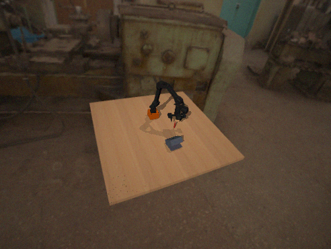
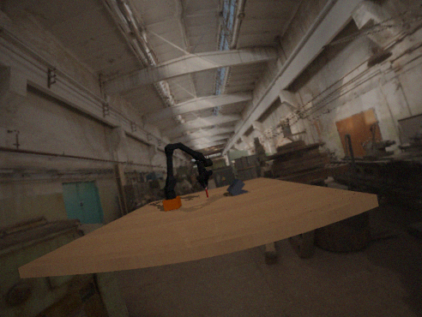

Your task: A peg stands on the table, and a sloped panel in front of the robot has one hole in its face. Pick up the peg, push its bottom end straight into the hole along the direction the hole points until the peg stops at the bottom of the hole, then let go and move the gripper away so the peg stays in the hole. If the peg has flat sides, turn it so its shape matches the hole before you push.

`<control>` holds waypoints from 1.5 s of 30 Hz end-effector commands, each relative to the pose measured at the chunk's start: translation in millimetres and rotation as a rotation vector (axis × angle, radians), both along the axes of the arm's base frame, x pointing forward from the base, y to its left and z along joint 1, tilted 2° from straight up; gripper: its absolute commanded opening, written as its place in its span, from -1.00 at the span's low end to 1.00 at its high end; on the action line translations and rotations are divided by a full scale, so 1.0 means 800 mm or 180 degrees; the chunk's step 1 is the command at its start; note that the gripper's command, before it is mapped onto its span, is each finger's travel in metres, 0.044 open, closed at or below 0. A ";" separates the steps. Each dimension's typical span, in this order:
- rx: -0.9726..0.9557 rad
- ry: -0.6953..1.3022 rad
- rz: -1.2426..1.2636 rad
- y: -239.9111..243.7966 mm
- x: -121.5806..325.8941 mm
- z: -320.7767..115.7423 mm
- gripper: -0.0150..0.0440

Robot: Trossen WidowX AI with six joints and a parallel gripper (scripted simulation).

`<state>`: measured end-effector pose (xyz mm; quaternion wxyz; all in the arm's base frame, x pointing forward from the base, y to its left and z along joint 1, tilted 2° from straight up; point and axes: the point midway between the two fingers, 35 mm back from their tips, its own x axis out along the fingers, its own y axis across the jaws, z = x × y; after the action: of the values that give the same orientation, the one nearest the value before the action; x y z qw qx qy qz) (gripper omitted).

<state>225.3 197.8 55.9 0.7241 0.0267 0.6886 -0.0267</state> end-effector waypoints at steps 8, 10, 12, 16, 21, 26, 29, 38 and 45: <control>-0.0002 0.0025 -0.0006 0.001 0.000 -0.024 1.00; -0.0002 0.0025 -0.0006 0.001 0.001 -0.028 1.00; -0.0002 0.0025 -0.0006 0.001 0.001 -0.032 1.00; -0.0002 0.0026 -0.0006 0.001 0.001 -0.040 1.00; -0.0002 0.0026 -0.0006 0.000 0.001 -0.051 1.00; -0.0003 0.0026 -0.0006 0.000 0.001 -0.060 1.00; -0.0003 0.0026 -0.0006 -0.001 0.000 -0.061 1.00; -0.0006 0.0007 -0.0013 -0.001 0.001 -0.057 0.20; -0.0006 0.0007 -0.0013 -0.001 0.001 -0.057 -0.36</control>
<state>226.1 196.9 9.6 0.7230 0.0266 0.6897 -0.0295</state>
